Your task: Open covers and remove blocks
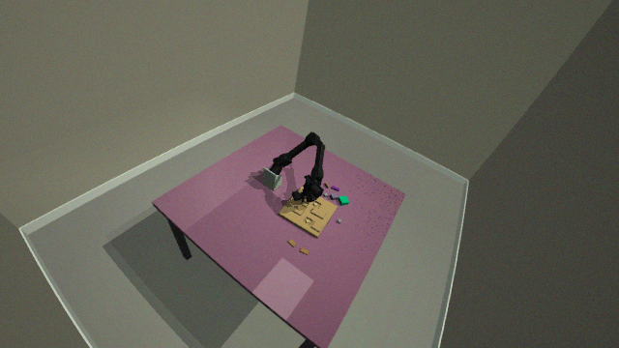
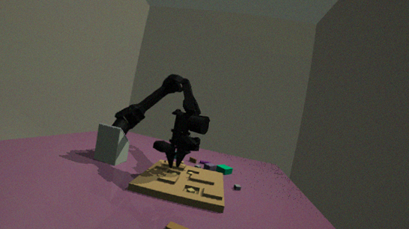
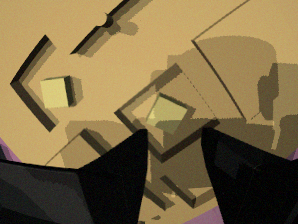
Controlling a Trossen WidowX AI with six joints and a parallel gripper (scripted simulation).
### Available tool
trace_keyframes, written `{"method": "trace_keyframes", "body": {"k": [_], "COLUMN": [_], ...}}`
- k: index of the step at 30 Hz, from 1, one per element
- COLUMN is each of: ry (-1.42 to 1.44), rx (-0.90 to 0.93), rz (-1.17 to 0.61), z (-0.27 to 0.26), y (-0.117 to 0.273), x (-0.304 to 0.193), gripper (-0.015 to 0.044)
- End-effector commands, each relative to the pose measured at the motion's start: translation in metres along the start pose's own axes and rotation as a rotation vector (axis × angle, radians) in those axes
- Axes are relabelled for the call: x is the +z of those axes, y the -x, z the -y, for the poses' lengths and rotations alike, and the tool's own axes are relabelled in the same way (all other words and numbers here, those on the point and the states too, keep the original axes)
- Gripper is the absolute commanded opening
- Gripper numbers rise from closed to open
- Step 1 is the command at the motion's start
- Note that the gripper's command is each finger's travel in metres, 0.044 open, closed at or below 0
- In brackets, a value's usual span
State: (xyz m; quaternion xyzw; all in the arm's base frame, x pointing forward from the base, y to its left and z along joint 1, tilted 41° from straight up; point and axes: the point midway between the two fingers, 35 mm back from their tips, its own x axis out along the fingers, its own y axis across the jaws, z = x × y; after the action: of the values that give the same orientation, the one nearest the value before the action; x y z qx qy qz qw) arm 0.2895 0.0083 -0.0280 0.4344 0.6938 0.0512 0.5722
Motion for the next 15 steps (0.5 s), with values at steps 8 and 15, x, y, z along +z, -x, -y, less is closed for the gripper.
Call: {"method": "trace_keyframes", "body": {"k": [8,15], "ry": [0.307,0.5], "rx": [-0.004,-0.006], "rz": [0.011,0.011], "z": [-0.002,-0.002], "y": [0.013,0.019], "x": [0.002,0.002], "gripper": [0.0144,0.0144]}}
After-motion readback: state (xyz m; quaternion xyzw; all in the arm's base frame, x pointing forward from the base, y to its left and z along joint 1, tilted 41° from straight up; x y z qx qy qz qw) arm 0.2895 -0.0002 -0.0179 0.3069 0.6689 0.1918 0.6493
